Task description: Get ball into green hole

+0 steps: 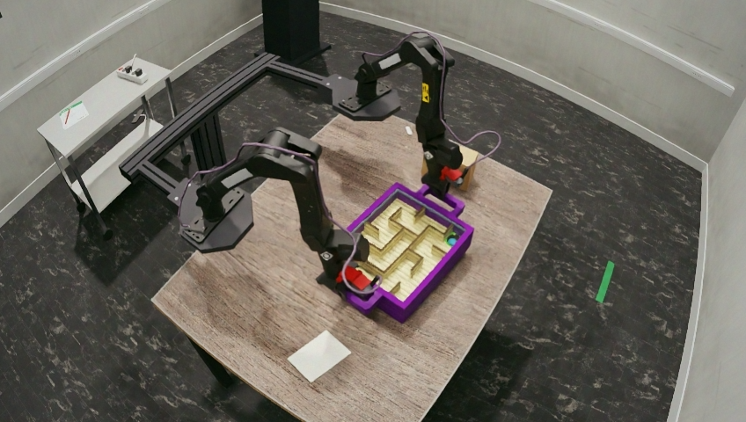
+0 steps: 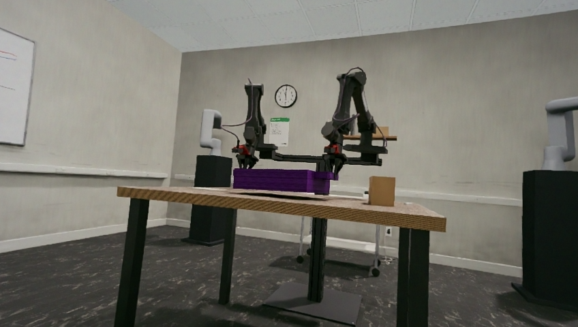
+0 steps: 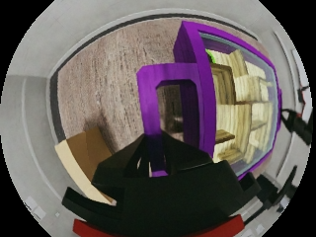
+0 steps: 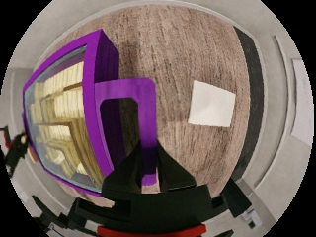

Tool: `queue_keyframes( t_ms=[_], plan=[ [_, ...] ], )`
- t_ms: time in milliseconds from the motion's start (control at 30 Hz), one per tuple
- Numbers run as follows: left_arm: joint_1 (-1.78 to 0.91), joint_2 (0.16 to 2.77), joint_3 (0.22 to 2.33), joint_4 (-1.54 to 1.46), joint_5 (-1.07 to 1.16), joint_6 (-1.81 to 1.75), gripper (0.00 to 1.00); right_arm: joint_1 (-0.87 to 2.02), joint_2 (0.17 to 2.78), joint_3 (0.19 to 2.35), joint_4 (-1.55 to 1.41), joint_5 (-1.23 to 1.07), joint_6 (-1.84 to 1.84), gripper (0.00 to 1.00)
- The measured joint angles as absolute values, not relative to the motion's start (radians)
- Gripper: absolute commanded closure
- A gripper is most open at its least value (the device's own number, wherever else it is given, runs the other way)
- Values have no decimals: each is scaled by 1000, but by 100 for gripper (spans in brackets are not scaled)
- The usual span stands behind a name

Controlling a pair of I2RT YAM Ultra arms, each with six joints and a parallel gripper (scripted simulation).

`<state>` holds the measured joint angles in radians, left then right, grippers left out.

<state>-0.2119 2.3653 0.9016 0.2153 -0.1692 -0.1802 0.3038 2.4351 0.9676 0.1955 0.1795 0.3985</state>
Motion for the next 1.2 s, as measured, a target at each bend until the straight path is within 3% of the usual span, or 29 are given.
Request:
queue_keyframes(
  t_ms=[1200],
  plan=[
    [-170, 2478, 938, 298, -101, -146, 100, 307, 2484, 989, 215, 182, 398, 100]
  ],
)
